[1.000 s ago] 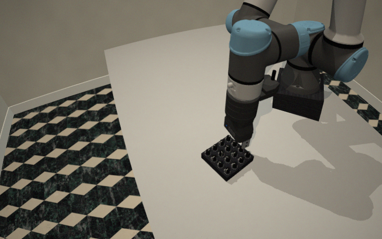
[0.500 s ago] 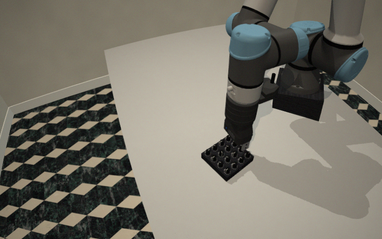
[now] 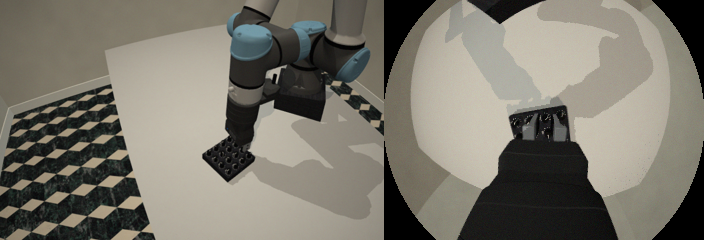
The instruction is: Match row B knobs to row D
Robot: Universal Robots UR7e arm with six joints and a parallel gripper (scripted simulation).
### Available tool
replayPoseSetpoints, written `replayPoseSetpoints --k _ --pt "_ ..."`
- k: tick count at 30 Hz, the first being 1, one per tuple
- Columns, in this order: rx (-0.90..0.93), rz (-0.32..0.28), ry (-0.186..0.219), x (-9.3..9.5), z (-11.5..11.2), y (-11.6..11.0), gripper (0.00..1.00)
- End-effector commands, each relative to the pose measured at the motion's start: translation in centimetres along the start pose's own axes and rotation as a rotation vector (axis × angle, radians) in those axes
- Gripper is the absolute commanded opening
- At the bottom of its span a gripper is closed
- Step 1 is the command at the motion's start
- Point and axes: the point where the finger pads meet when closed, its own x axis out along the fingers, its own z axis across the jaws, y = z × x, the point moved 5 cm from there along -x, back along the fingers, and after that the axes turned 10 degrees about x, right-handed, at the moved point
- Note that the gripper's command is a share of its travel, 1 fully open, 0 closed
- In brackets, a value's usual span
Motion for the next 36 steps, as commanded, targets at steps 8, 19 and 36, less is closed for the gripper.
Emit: replayPoseSetpoints --k 8,19,36 --pt "0.0 -0.001 0.0 -0.03 0.01 -0.03 0.46" --pt "0.0 -0.001 0.0 -0.03 0.01 -0.03 0.46" --pt "0.0 -0.001 0.0 0.33 0.01 -0.03 0.46"
